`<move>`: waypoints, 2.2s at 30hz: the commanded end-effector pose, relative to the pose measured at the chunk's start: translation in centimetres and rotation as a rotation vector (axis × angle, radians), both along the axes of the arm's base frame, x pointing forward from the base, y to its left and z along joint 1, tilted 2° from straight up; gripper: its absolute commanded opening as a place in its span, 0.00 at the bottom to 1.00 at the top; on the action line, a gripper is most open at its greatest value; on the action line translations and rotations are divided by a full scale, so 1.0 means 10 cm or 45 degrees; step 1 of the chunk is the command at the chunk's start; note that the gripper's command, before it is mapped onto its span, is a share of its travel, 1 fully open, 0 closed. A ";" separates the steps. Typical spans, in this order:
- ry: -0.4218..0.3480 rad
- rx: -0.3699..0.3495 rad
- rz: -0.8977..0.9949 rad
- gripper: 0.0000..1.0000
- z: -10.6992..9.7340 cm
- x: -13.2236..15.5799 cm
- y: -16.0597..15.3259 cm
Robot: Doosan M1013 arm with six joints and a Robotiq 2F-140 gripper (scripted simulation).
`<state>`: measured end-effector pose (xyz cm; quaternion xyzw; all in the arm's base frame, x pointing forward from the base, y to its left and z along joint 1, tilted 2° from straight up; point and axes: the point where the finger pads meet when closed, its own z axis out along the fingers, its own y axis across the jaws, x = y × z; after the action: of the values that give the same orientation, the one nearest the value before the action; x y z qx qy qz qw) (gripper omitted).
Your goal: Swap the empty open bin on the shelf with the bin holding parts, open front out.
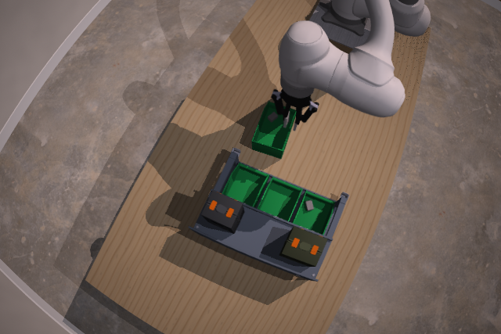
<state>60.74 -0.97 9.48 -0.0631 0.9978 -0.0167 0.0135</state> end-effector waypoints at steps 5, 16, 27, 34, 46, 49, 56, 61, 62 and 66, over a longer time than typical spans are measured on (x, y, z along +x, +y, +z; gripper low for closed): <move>0.000 0.000 0.000 0.24 -0.06 0.00 0.00; 0.000 0.000 0.000 0.24 -0.08 0.00 0.00; 0.000 0.000 0.000 0.24 -0.08 0.00 0.00; 0.000 0.000 0.000 0.24 -0.08 0.00 0.00; 0.000 0.000 0.000 0.24 -0.15 0.00 0.00; 0.000 0.000 0.000 0.24 -0.16 0.00 0.00; 0.000 0.000 0.000 0.24 -0.26 0.01 -0.01; 0.000 0.000 0.000 0.24 -0.34 0.01 -0.01; 0.000 0.000 0.000 0.24 -0.36 0.01 -0.01; 0.000 0.000 0.000 0.24 -0.39 0.01 -0.01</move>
<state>60.86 -1.09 5.70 -0.0631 0.9978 -0.0167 0.0135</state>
